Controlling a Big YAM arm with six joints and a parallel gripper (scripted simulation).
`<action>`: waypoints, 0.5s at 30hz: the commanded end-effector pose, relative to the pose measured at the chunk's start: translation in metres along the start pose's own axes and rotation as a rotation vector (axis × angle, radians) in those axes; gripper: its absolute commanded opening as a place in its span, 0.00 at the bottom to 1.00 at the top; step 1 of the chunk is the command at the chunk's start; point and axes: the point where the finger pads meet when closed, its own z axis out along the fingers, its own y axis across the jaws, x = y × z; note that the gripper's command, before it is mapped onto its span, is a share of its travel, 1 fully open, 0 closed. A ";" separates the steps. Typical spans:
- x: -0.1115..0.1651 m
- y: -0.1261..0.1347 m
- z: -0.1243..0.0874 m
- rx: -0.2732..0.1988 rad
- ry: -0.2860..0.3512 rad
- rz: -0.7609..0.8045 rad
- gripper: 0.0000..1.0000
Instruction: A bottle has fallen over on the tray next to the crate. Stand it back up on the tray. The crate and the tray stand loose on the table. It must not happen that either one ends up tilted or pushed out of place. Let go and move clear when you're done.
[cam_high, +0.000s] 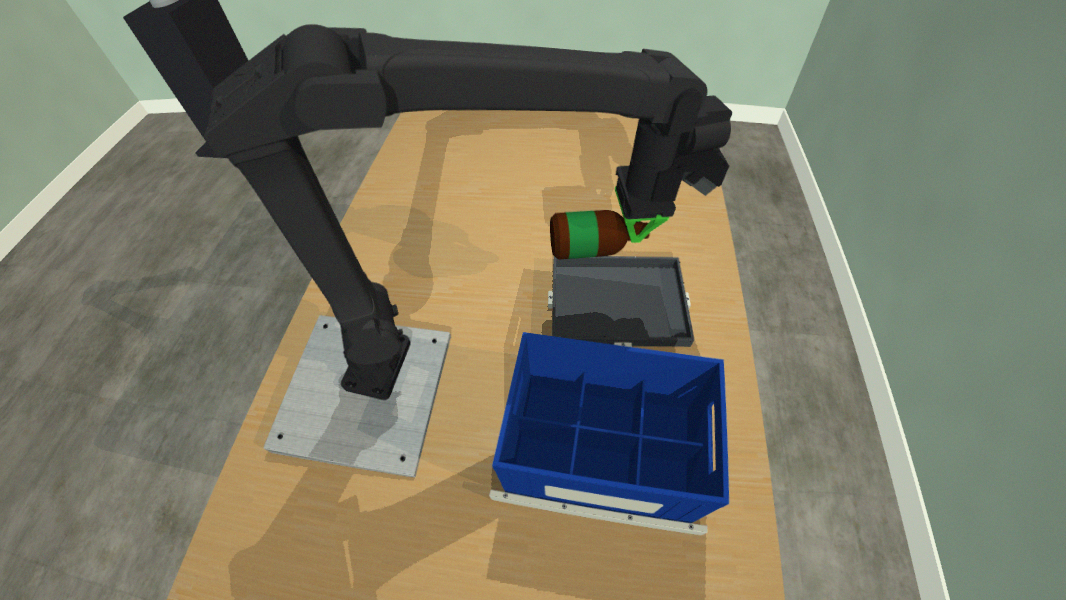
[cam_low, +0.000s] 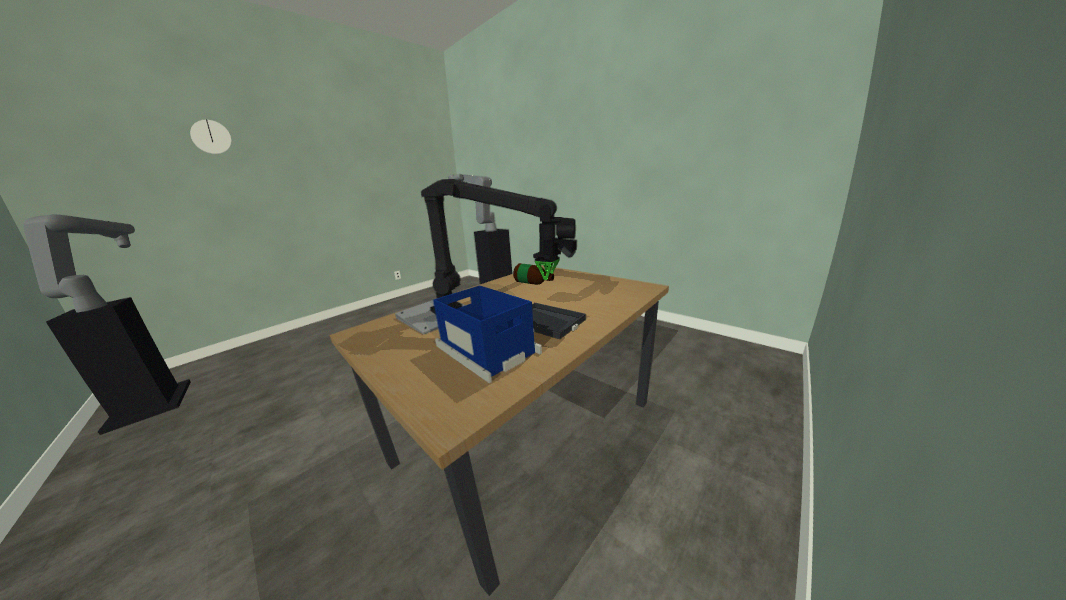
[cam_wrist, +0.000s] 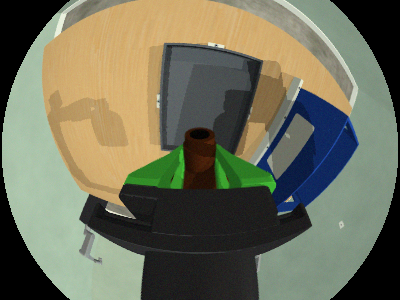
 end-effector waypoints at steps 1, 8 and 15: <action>-0.022 0.010 -0.054 -0.033 -0.112 0.074 0.00; -0.022 0.010 -0.054 -0.038 -0.110 0.166 0.00; -0.022 0.010 -0.054 -0.039 -0.110 0.188 0.00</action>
